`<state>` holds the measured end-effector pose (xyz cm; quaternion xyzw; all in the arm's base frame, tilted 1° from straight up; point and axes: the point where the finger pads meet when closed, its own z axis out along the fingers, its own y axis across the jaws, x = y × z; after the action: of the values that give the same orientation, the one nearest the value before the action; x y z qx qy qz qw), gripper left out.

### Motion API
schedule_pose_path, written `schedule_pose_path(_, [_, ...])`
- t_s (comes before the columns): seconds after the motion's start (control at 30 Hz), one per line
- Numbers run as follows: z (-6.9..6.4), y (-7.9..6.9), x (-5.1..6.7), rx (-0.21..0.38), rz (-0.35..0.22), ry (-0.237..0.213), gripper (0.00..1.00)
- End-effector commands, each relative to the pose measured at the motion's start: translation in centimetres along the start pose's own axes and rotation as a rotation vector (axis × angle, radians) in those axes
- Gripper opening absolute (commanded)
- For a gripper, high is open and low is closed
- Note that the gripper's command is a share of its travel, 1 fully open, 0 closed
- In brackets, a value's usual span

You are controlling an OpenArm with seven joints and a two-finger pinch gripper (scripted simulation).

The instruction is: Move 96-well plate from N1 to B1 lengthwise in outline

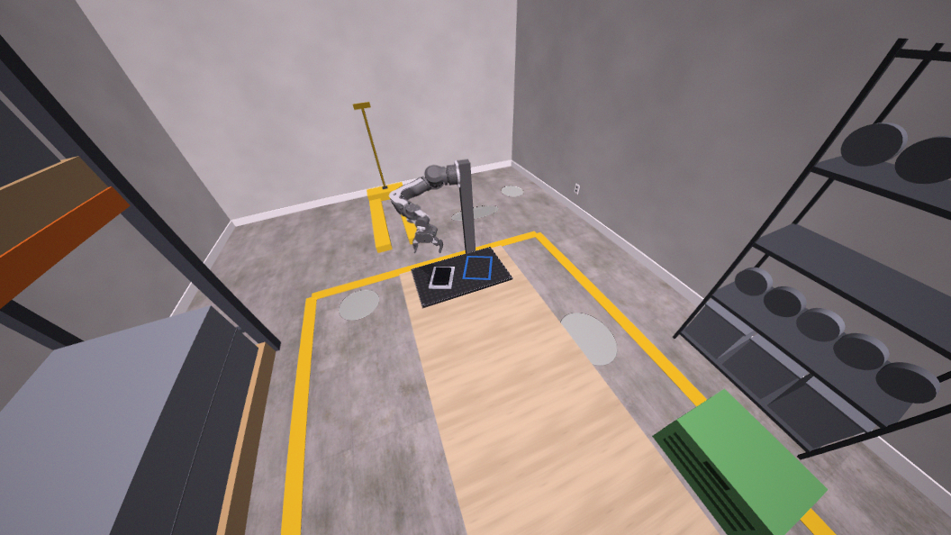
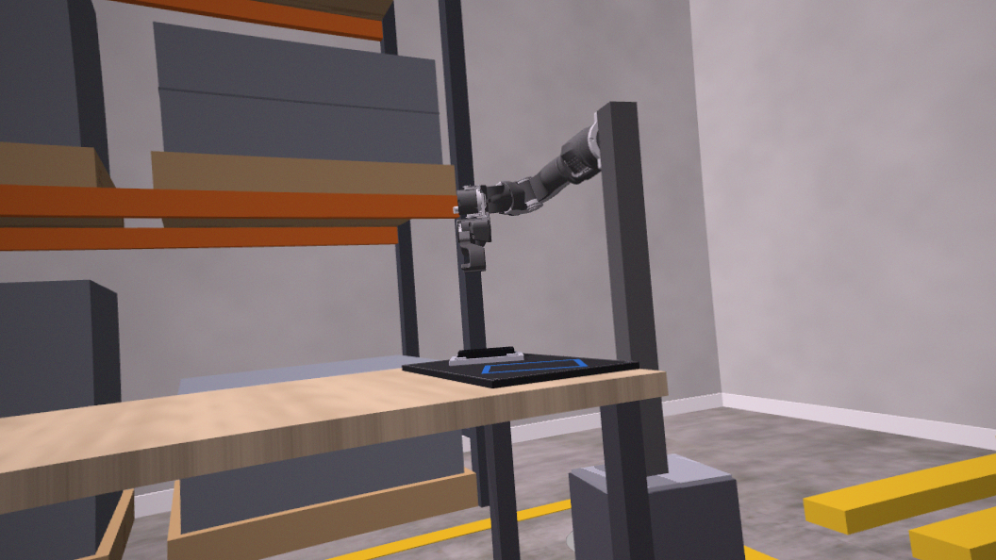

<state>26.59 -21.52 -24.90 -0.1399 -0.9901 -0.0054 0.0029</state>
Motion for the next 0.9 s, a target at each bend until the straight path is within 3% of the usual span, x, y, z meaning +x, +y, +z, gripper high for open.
schedule_pose_path(0.0, [-0.5, -0.3, -0.4, -0.002, -0.001, -0.019, 0.77])
schedule_pose_path(0.33, [-0.5, -0.3, -0.4, -0.002, -0.001, -0.019, 0.77])
schedule_pose_path(0.5, [3.6, 1.2, 0.1, -0.002, -0.001, -0.019, 0.77])
schedule_pose_path(0.87, [3.6, 1.2, 0.1, -0.002, -0.001, -0.019, 0.77])
